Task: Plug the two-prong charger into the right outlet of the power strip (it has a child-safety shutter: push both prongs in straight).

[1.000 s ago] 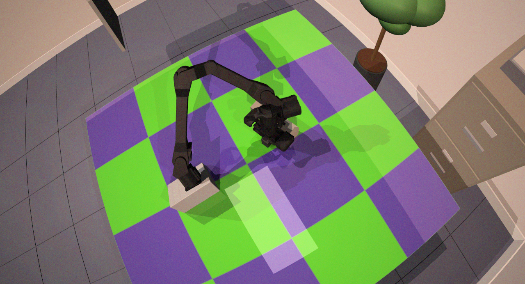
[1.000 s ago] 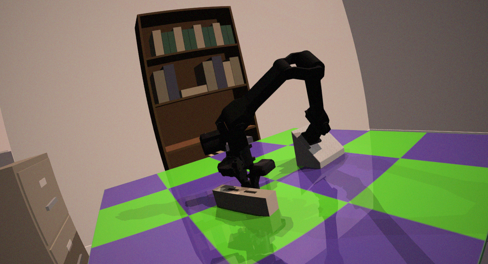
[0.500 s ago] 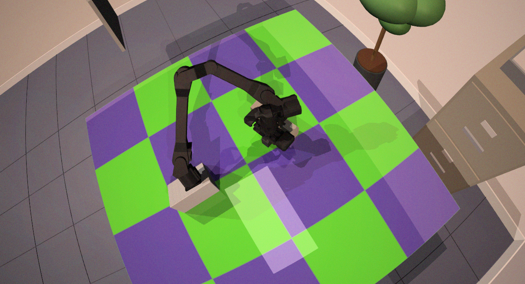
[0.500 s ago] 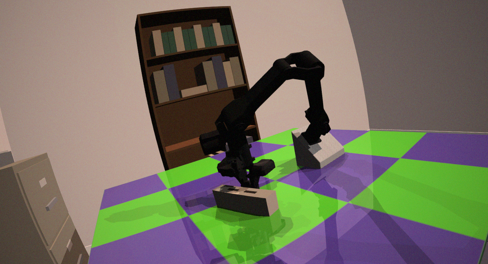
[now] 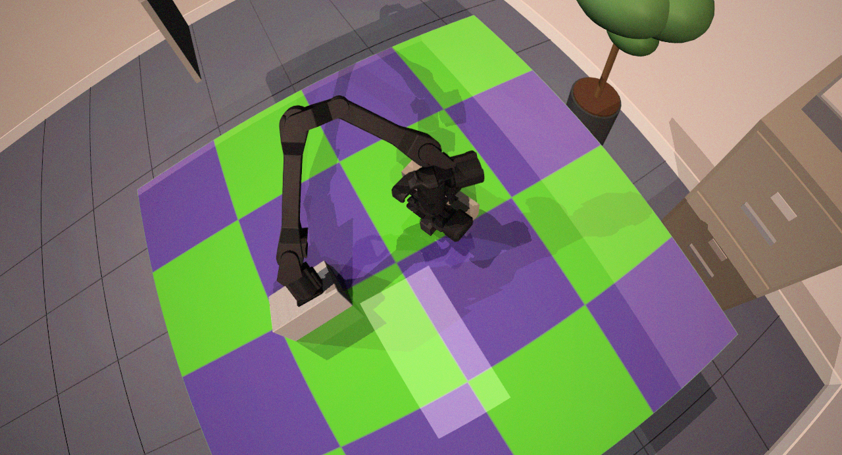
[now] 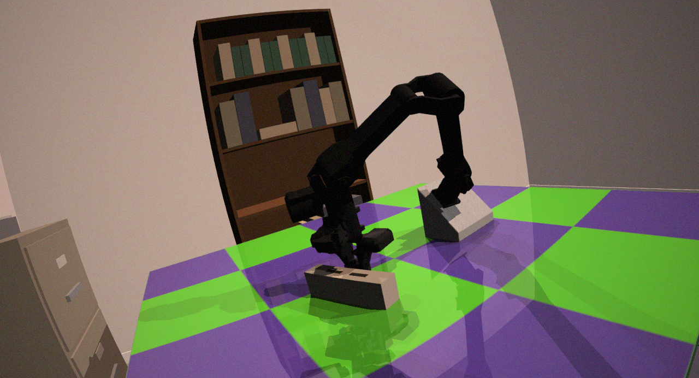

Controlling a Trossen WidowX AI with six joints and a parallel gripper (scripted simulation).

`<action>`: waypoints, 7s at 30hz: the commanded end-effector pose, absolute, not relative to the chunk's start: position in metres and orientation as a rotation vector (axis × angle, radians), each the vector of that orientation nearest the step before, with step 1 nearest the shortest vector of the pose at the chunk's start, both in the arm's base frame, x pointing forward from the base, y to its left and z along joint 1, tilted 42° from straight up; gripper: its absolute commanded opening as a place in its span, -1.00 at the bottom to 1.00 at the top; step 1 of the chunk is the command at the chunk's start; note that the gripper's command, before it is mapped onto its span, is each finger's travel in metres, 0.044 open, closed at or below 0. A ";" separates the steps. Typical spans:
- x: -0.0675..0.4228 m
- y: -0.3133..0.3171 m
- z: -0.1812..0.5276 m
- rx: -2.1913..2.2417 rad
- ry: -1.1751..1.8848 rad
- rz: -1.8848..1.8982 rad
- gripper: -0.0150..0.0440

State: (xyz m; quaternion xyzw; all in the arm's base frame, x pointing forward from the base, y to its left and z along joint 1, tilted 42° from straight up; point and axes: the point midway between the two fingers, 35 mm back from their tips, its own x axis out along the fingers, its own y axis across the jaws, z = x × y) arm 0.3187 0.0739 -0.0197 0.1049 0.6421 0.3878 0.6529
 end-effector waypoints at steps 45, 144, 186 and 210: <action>0.324 0.075 -0.018 0.243 1.454 0.880 -0.49; 0.337 0.079 -0.014 0.242 1.453 0.881 -0.49; 0.347 0.083 -0.012 0.242 1.453 0.881 -0.49; 0.352 0.085 -0.011 0.242 1.452 0.881 -0.49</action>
